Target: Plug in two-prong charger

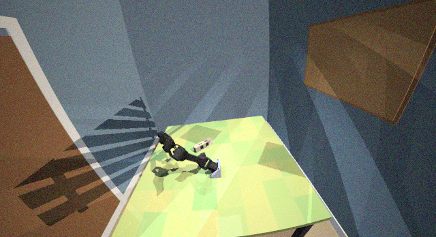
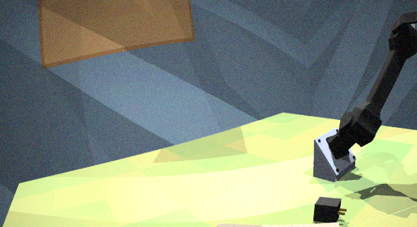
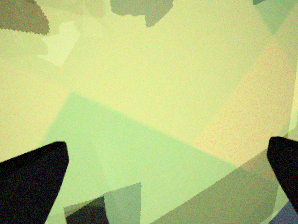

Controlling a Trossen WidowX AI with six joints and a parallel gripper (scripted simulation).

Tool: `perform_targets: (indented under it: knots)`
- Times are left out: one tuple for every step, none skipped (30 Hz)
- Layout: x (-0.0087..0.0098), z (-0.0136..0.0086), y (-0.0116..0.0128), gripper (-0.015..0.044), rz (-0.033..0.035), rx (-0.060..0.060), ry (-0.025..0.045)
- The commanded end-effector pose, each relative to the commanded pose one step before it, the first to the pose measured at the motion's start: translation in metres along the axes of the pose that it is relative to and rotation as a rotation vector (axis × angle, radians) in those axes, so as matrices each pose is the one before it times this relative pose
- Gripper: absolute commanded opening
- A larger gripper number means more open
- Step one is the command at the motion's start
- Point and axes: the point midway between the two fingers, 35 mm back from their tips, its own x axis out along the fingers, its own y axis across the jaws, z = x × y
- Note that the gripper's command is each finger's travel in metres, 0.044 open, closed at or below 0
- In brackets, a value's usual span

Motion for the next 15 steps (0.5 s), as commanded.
perform_targets:
  knots:
    - [0.00995,-0.01909,0.01024,0.0440,0.05917,-0.0054,0.03323]
    - [0.00206,-0.00414,0.00196,0.0440,0.01202,-0.0004,0.00699]
    - [0.00203,-0.00411,0.00198,0.0440,0.01201,-0.0002,0.00664]
    - [0.00199,-0.00408,0.00199,0.0440,0.01199,0.0000,0.00630]
    - [0.00196,-0.00405,0.00201,0.0440,0.01197,0.0003,0.00595]
    - [0.00193,-0.00401,0.00202,0.0440,0.01194,0.0005,0.00560]
    - [0.00189,-0.00398,0.00204,0.0440,0.01190,0.0007,0.00525]
    - [0.00186,-0.00394,0.00205,0.0440,0.01185,0.0009,0.00491]
    - [0.00182,-0.00390,0.00207,0.0440,0.01179,0.0011,0.00456]
    - [0.00178,-0.00382,0.00201,0.0440,0.01153,0.0013,0.00419]
    - [0.00175,-0.00379,0.00203,0.0440,0.01146,0.0015,0.00385]
    - [0.00171,-0.00375,0.00204,0.0440,0.01139,0.0017,0.00351]
    - [0.00168,-0.00371,0.00205,0.0440,0.01130,0.0019,0.00317]
    - [0.00164,-0.00367,0.00206,0.0440,0.01121,0.0020,0.00283]
    - [0.00161,-0.00363,0.00208,0.0440,0.01111,0.0022,0.00250]
